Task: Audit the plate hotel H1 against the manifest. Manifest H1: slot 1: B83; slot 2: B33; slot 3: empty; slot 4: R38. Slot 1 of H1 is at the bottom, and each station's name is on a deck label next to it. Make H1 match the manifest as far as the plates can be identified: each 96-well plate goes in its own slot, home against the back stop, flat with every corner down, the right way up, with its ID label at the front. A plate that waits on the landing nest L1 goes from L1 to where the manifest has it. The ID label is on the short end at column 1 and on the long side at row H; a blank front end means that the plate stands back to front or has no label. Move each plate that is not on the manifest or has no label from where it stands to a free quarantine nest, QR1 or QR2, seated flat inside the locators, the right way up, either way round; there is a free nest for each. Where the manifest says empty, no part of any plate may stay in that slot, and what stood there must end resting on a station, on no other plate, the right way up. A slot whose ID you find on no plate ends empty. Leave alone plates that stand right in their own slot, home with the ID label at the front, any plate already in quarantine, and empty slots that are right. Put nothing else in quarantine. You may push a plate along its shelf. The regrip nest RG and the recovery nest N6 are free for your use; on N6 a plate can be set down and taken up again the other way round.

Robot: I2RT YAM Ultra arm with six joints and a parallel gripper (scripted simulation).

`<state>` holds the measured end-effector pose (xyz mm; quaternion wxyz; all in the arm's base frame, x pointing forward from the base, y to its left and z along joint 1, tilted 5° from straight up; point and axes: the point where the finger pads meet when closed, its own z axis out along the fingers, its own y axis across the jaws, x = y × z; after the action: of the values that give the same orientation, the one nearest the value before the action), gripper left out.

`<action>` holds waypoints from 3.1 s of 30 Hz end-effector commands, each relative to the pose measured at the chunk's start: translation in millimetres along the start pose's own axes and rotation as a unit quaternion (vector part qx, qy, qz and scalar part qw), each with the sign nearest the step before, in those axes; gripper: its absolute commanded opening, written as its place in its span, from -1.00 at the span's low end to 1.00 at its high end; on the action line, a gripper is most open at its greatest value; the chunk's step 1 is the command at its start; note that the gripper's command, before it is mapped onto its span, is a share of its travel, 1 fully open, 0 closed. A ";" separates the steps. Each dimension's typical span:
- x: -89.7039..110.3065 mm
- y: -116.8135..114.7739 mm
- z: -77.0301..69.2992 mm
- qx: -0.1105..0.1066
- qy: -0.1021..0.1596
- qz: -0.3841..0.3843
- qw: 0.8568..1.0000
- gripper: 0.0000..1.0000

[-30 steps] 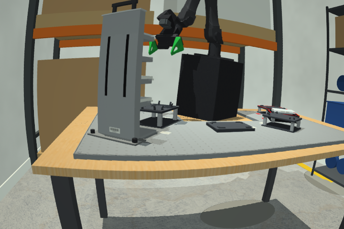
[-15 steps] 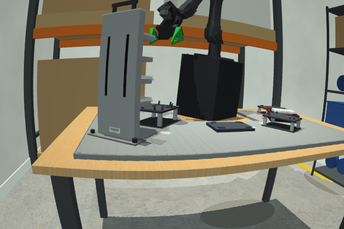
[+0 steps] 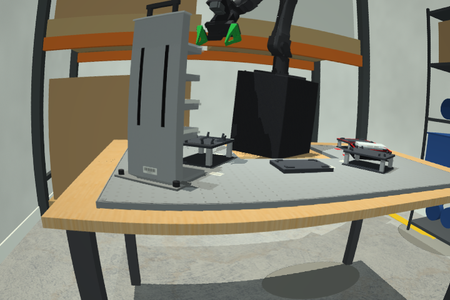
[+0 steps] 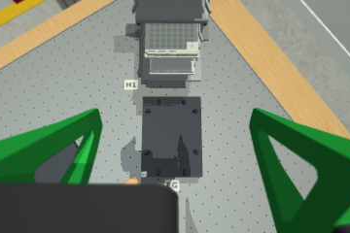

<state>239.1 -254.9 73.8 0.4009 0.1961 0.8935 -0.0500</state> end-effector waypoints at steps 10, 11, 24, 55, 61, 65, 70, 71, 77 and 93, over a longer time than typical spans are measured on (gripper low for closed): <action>-8.5 1.4 -8.9 -0.005 0.001 0.003 1.000 1.00; -8.5 1.4 -8.9 -0.005 0.001 0.003 1.000 1.00; -8.5 1.4 -8.9 -0.005 0.001 0.003 1.000 1.00; -30.3 0.3 34.0 -0.004 -0.005 -0.001 1.000 1.00; -32.5 0.3 40.4 -0.004 -0.005 -0.001 1.000 1.00; -34.7 0.6 46.8 -0.004 -0.006 -0.001 1.000 1.00; -37.6 0.8 54.7 -0.004 -0.006 -0.001 1.000 1.00; -38.1 0.8 56.3 -0.004 -0.006 -0.001 1.000 1.00; -40.4 1.2 62.7 -0.004 -0.006 -0.001 1.000 1.00; -50.1 1.8 82.9 -0.005 -0.010 -0.001 1.000 1.00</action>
<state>313.4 -278.1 39.0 0.3877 0.2013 0.8989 -0.0339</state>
